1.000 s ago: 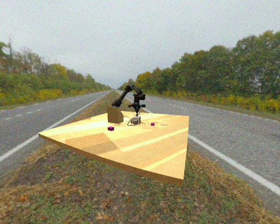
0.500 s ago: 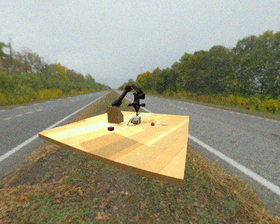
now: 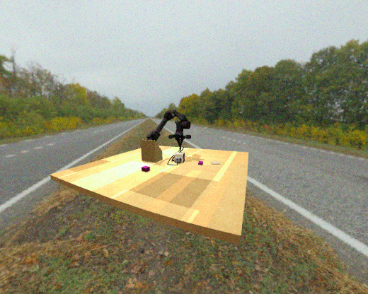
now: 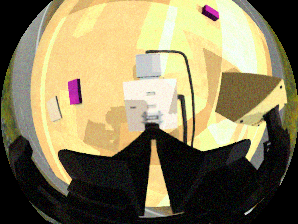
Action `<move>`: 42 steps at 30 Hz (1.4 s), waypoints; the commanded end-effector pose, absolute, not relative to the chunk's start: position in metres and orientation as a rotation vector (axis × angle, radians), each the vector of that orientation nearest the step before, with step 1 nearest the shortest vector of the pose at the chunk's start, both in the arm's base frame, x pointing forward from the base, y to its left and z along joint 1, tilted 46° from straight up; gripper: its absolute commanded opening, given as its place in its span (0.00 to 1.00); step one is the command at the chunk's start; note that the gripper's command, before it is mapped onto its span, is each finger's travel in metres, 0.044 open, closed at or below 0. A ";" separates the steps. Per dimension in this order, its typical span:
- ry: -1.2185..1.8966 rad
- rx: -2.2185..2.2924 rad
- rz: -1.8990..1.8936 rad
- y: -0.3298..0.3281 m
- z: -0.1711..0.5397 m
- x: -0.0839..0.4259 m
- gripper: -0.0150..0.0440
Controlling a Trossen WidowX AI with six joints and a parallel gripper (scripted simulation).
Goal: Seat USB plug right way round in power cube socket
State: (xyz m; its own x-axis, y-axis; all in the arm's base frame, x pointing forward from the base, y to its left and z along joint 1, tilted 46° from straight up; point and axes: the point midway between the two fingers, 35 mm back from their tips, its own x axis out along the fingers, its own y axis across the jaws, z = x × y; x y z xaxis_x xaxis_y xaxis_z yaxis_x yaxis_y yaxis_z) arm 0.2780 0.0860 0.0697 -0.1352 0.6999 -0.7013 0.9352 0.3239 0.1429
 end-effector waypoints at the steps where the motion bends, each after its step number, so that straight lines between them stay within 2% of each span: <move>1: 1.897 1.434 -0.433 0.083 0.072 0.279 0.25; 10: 1.897 1.399 -0.372 0.084 0.072 0.279 0.25; 42: 1.731 0.821 0.399 0.084 0.071 0.278 0.25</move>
State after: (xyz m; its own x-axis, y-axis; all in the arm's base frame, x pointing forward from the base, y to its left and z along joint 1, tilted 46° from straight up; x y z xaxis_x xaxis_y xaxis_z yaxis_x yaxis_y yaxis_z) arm 0.2788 0.0838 0.0717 -0.1333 0.7003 -0.7013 0.4036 0.6846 0.6069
